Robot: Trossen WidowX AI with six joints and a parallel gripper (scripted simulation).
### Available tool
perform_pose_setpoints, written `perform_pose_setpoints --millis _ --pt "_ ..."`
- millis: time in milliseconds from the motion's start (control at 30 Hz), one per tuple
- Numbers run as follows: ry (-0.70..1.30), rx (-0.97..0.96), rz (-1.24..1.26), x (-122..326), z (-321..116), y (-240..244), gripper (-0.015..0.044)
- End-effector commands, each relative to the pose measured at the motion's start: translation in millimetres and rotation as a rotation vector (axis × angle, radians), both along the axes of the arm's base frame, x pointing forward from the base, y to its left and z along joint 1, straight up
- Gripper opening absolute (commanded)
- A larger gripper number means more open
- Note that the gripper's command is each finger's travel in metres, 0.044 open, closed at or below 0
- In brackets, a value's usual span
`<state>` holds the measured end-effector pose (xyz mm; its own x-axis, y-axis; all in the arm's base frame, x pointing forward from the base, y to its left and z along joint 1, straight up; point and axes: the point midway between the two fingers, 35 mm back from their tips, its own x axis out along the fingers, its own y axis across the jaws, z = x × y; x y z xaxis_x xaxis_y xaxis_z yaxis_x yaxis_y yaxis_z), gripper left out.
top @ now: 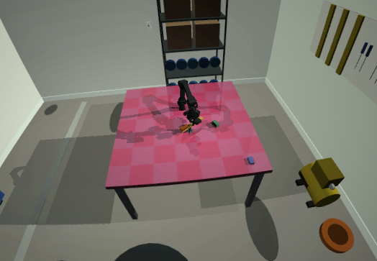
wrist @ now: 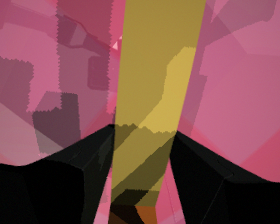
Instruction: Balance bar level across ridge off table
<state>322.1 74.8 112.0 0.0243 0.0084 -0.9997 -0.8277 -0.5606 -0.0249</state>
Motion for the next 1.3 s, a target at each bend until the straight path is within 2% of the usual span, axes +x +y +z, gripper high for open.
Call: perform_pose_setpoints --millis 0,1267 --pt "-0.002 -0.002 0.002 0.4 -0.4 -0.4 0.0" --pt "-0.002 -0.002 0.002 0.5 -3.6 -0.5 0.0"
